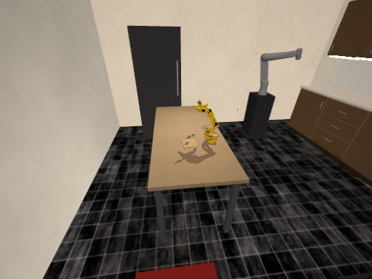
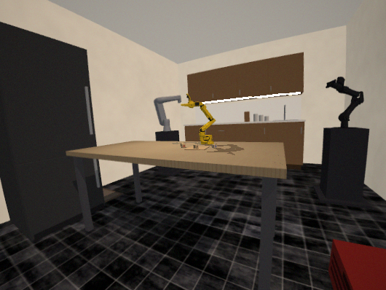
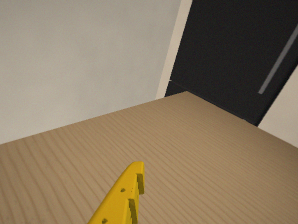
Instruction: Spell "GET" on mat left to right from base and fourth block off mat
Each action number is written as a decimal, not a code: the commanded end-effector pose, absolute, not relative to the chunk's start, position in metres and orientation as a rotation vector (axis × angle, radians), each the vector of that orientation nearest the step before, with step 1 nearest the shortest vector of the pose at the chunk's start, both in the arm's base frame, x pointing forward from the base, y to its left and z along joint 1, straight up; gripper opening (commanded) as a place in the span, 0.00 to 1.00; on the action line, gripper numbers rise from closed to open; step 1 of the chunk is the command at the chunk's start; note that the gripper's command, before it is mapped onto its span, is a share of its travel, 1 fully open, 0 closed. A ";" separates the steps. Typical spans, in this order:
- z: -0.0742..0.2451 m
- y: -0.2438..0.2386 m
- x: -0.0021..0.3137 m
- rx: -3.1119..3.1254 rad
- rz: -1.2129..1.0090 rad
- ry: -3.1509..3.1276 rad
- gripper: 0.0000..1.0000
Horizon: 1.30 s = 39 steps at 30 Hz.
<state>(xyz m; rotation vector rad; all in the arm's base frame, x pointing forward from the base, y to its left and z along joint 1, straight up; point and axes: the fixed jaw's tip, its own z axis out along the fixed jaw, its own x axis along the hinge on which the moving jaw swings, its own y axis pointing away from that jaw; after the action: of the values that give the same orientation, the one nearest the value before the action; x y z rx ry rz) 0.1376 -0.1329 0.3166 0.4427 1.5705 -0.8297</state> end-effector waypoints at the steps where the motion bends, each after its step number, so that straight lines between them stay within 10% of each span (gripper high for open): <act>1: 0.317 -0.129 0.140 0.432 -0.804 1.573 1.00; 39: 0.245 -0.092 0.170 0.348 -0.473 1.956 1.00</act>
<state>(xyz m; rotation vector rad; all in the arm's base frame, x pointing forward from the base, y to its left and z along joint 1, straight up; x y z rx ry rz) 0.1685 -0.0992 0.2469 0.3673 1.9394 -0.5070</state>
